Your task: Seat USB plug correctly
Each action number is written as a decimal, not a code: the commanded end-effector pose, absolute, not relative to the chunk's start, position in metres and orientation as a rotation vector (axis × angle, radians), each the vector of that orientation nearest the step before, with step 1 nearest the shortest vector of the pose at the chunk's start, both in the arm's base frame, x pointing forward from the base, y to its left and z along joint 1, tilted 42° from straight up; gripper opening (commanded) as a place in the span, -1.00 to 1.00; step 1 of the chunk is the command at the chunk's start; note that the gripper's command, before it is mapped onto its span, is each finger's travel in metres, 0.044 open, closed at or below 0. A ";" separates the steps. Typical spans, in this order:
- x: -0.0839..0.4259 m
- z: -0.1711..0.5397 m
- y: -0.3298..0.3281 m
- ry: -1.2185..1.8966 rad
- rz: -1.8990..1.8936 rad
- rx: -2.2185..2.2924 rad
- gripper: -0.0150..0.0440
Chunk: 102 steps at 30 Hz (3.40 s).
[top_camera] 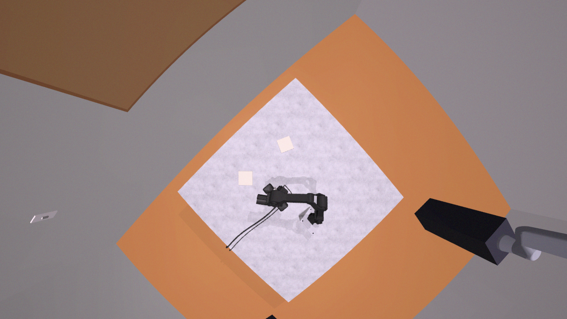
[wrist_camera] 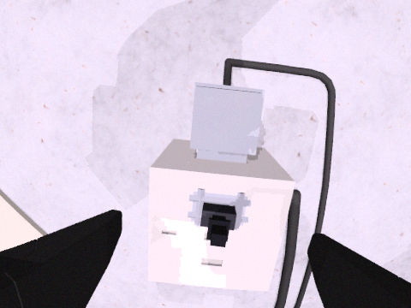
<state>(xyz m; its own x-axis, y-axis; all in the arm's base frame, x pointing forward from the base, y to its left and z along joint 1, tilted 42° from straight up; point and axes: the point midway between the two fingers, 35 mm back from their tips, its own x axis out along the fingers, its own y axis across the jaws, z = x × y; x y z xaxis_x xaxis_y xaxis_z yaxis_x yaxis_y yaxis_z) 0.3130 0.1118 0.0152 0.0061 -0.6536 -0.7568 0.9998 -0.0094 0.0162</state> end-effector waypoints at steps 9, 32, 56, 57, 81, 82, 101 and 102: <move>0.313 0.015 0.112 0.655 -1.466 0.687 -0.16; 0.313 0.015 0.112 0.655 -1.466 0.686 -0.49; 0.313 0.027 0.123 0.656 -1.466 0.686 -0.49; 0.313 0.028 0.123 0.656 -1.466 0.686 -0.49; 0.312 0.037 0.131 0.666 -1.460 0.672 -0.49; 0.312 0.037 0.130 0.674 -1.455 0.662 -0.49; 0.312 0.036 0.129 0.984 -1.226 0.281 -0.49; 0.312 0.036 0.129 0.999 -1.212 0.260 -0.49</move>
